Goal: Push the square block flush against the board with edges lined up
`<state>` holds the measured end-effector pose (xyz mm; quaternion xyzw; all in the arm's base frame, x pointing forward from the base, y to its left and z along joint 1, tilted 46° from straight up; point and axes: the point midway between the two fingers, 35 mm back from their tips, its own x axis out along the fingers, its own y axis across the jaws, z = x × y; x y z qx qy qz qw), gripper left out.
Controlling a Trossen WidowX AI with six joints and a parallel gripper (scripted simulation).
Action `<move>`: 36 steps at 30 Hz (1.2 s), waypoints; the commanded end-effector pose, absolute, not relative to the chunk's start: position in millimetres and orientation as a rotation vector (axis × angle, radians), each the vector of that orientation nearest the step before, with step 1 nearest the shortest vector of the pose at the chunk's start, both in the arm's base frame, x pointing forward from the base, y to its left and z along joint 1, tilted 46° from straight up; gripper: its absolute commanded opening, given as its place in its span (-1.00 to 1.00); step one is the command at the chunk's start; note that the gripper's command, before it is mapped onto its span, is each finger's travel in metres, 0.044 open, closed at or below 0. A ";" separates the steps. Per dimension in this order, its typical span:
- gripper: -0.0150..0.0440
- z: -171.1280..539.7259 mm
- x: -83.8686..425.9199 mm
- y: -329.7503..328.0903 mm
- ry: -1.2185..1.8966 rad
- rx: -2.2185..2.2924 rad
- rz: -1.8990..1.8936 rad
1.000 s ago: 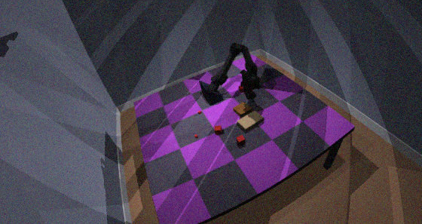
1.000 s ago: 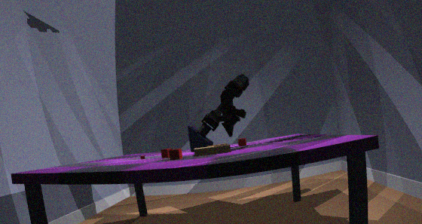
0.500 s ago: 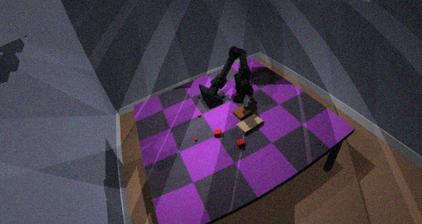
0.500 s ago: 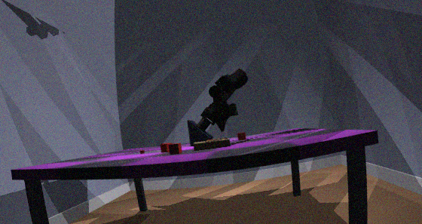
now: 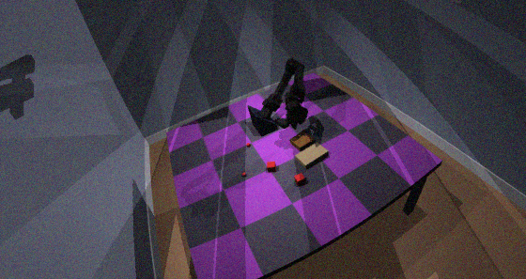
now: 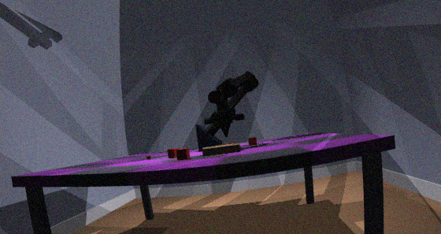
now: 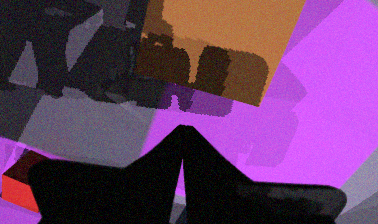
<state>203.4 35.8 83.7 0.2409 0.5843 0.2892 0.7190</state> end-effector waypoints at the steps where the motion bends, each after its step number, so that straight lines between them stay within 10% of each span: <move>1: -0.49 78.0 195.0 33.8 1.339 0.630 0.569; 36: -0.49 41.0 214.3 71.0 1.345 0.651 0.558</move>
